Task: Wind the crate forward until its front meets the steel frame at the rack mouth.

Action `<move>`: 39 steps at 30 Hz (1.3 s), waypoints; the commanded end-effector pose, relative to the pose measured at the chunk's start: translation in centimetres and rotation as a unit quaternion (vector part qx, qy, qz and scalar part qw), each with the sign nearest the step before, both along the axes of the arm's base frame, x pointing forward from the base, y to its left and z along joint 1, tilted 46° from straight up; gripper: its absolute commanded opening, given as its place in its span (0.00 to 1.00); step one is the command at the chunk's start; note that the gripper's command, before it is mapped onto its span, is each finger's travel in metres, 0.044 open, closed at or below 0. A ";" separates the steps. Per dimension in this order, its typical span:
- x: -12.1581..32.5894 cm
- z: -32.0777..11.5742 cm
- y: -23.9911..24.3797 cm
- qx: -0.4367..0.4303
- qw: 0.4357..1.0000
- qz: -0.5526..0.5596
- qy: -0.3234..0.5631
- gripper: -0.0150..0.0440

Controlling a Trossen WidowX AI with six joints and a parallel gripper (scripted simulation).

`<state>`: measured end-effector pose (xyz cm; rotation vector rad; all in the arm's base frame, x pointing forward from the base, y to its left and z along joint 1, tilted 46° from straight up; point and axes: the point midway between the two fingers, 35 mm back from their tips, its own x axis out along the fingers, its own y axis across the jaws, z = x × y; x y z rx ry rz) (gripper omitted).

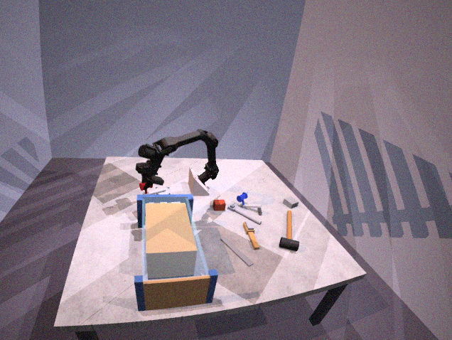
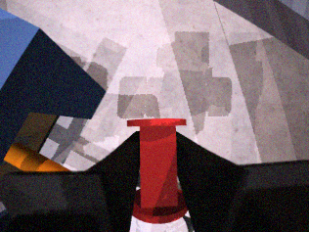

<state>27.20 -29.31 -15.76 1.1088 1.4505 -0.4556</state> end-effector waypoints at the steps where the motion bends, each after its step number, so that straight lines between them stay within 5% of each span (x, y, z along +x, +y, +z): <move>1: 1.3 0.5 1.3 0.016 1.000 0.002 -0.010 0.25; 39: 4.0 3.3 4.8 0.018 1.000 0.002 -0.011 0.25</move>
